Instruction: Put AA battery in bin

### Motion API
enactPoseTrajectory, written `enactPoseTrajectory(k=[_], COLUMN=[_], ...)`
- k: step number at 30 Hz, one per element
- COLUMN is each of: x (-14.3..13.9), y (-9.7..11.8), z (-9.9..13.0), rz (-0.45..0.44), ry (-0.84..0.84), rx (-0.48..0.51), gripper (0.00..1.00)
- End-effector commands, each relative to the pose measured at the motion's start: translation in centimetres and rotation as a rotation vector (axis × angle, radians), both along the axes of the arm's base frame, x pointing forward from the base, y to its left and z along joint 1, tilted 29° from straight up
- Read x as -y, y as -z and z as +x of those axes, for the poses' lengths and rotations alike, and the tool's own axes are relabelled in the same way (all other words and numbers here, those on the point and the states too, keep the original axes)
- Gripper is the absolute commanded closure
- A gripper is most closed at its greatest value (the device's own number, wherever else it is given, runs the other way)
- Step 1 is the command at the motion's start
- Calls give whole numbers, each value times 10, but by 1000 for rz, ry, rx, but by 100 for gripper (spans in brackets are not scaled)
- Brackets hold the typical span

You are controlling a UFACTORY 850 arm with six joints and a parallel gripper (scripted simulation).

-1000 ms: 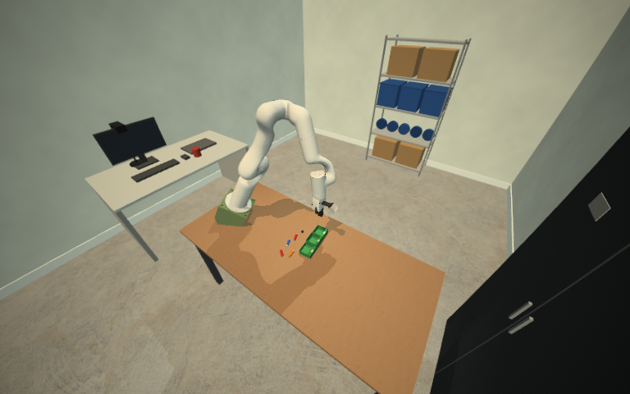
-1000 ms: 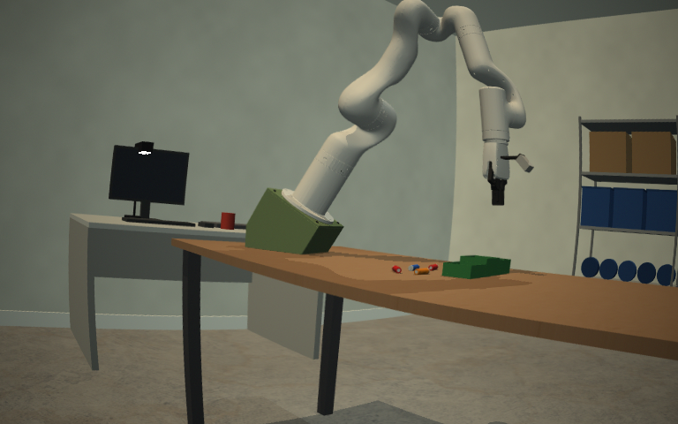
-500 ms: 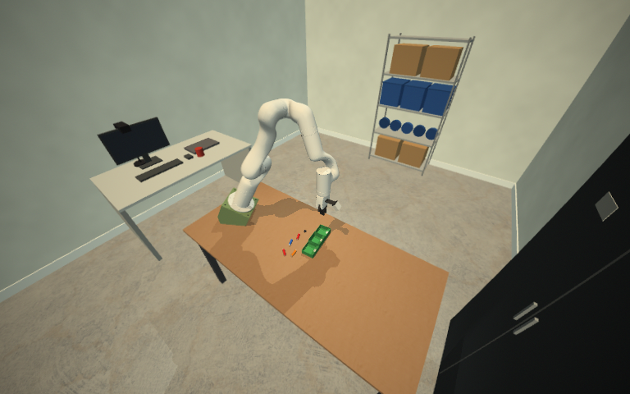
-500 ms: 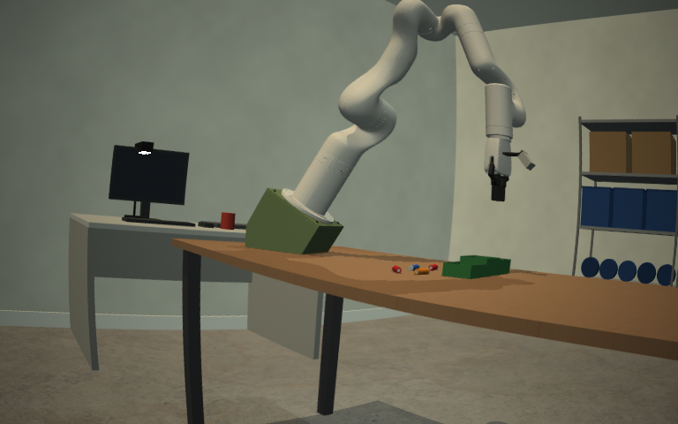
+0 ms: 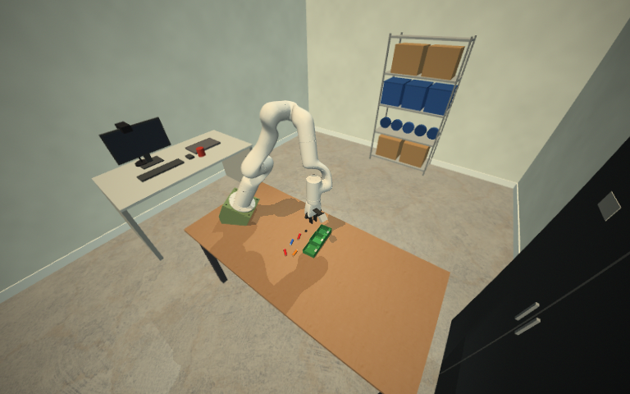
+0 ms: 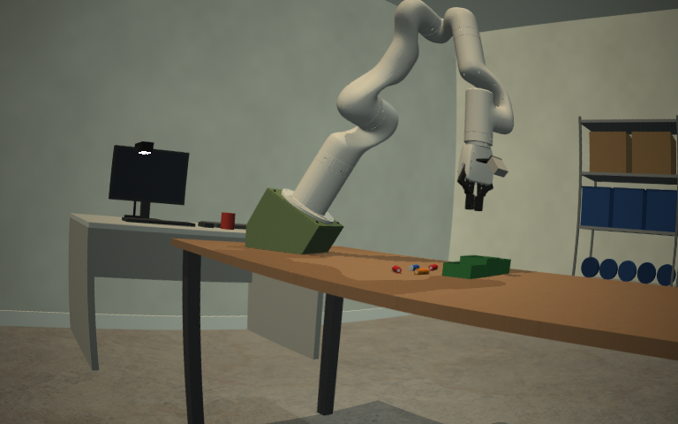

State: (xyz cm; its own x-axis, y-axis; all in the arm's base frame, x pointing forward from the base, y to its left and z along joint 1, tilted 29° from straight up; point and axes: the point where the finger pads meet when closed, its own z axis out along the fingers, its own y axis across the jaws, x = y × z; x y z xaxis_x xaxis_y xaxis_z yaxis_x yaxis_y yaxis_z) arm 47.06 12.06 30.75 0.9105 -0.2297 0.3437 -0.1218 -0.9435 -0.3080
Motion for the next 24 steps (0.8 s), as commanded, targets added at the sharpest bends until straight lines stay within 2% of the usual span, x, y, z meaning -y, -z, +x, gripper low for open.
enactPoseTrajectory(k=[1,9,13,15,16,24], x=[31,74,94,94,108,145], y=[28,68,86,86,99,133], z=[1,-1,-3,-3,-3,-5], rz=[77,166,168,168,168,168], ry=[133,289,291,291,291,291], rx=[-33,-73,-74,-74,-74,-74], gripper=[72,72,72,72,72,72])
